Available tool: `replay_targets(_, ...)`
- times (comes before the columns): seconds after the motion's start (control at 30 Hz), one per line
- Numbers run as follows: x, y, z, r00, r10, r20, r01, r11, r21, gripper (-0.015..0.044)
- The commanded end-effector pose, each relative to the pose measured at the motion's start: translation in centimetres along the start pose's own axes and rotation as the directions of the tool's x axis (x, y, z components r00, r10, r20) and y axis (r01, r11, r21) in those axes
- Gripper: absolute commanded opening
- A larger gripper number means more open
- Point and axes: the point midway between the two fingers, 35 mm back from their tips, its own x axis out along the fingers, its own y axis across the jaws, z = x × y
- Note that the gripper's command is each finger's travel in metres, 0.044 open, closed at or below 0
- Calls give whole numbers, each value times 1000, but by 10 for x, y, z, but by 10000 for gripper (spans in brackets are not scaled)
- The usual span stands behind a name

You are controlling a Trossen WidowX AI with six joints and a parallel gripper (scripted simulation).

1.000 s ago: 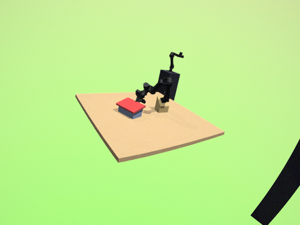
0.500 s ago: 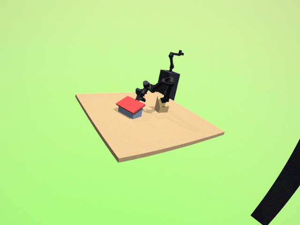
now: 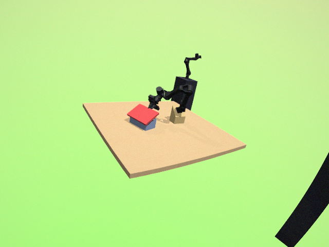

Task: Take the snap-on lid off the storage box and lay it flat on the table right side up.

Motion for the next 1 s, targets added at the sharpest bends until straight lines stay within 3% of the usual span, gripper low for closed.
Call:
replay_targets(0.0, -3, 11, 0, 1000, 11, 4, -11, 1000, -15, 0)
replay_targets(0.97, -12, 53, 0, 1000, 11, 4, -11, 1000, -16, 0)
